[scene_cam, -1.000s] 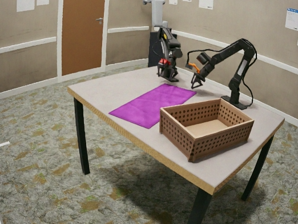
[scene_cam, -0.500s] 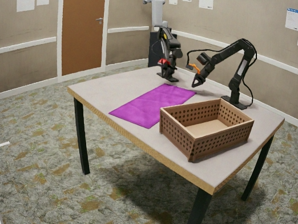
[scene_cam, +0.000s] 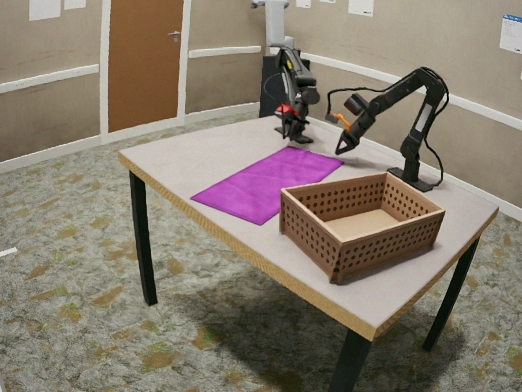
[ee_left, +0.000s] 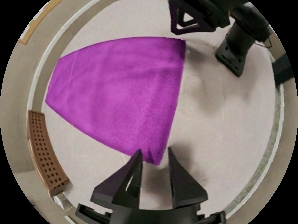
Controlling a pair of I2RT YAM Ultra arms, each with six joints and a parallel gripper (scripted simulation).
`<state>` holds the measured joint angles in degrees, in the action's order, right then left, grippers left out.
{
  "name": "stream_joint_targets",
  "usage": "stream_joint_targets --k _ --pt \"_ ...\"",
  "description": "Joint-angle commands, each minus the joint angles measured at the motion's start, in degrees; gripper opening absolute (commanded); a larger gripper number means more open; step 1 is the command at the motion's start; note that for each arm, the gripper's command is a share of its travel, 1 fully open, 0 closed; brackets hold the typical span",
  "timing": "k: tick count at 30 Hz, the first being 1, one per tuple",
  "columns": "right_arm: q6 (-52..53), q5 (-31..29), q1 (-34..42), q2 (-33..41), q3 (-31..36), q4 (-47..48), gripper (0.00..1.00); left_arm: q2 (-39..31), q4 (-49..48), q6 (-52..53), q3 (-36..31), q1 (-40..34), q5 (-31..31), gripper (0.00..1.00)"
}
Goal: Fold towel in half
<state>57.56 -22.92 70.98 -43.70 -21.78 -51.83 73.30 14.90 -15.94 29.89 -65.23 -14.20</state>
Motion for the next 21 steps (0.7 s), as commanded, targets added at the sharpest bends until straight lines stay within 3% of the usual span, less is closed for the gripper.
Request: stream_joint_targets --k 1,2,5,6,9,10,21 --pt "0.0 -1.3 0.2 -0.3 0.3 2.0 0.34 0.9 -2.5 -0.3 1.4 0.4 0.2 0.34" --pt "1.5 -0.9 1.5 -1.4 2.6 3.1 0.34 1.9 -5.0 0.8 -2.6 0.9 0.6 0.34" --pt "1.6 -0.9 1.3 -1.7 0.2 3.5 0.34 2.3 -5.6 0.9 -2.6 0.9 0.5 0.34" --pt "3.0 -1.3 3.2 -2.1 5.0 5.5 0.34 4.2 -8.0 -0.4 -4.0 -0.5 -0.6 0.34" --pt "3.0 -1.4 3.1 -2.8 5.1 6.4 0.34 4.2 -8.3 -0.4 -1.8 -0.2 -0.7 0.34" --pt "3.2 -1.5 3.1 -3.2 6.3 7.8 0.34 5.8 -10.2 0.7 -4.9 1.1 0.9 0.34" --pt "0.4 0.1 0.0 -3.9 7.3 10.5 0.34 6.6 -13.1 0.7 -5.8 0.9 0.6 0.34"
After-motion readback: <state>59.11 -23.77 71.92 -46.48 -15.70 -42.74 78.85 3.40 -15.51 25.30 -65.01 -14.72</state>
